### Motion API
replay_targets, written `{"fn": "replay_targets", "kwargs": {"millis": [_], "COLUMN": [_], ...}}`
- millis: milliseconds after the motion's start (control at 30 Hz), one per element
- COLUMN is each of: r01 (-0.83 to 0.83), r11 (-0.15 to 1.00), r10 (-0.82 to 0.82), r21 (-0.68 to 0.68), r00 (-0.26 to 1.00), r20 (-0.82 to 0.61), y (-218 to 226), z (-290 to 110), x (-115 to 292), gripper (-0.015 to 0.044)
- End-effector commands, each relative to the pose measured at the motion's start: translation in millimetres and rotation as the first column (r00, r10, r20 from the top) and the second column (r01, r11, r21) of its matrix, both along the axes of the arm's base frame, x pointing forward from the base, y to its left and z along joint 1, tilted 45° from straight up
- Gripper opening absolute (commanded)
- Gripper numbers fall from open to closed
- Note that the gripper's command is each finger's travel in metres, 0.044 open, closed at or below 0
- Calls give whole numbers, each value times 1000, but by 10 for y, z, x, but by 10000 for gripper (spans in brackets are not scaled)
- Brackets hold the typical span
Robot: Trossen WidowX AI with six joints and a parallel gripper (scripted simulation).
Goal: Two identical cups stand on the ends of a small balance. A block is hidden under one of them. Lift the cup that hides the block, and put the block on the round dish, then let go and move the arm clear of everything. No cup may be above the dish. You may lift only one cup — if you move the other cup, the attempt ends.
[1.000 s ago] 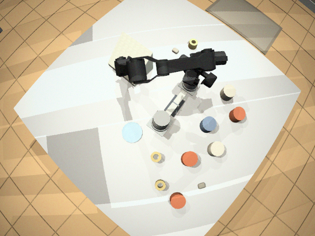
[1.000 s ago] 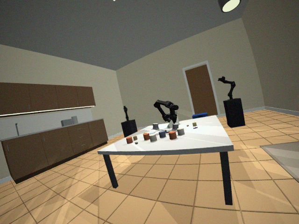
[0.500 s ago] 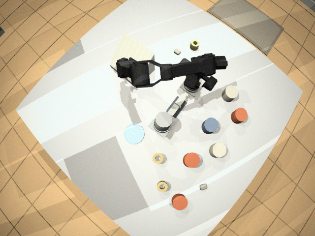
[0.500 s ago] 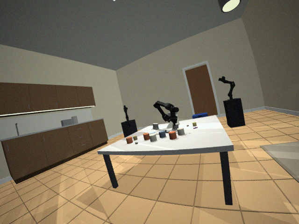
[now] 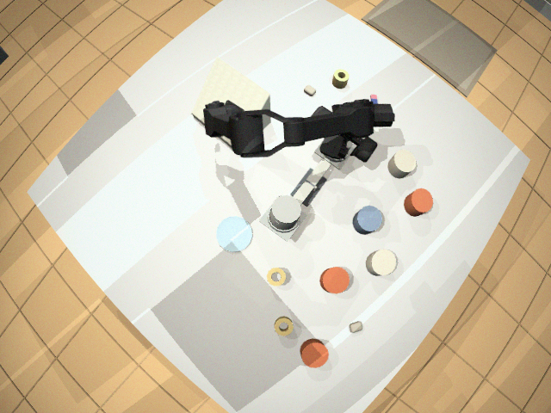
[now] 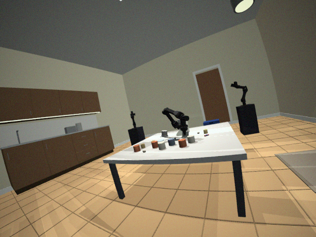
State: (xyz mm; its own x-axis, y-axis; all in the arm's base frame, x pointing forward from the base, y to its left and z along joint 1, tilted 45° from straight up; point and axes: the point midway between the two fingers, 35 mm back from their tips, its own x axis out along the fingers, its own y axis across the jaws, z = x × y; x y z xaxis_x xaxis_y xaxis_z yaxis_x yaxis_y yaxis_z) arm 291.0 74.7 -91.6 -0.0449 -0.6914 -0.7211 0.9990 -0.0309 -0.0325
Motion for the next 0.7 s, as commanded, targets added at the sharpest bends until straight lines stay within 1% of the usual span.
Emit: {"fn": "replay_targets", "kwargs": {"millis": [0, 133, 333, 667], "r01": [-1, -1, -1, -1], "r11": [1000, 1000, 1000, 1000], "r10": [1, 1, 1, 1], "r21": [-5, -5, -5, -4], "r00": [1000, 1000, 1000, 1000], "r20": [-5, -5, -5, -5], "y": [-56, -56, -56, 4], "z": [-33, -33, -33, 15], "x": [-15, -15, -15, 6], "gripper": [440, 335, 295, 32]}}
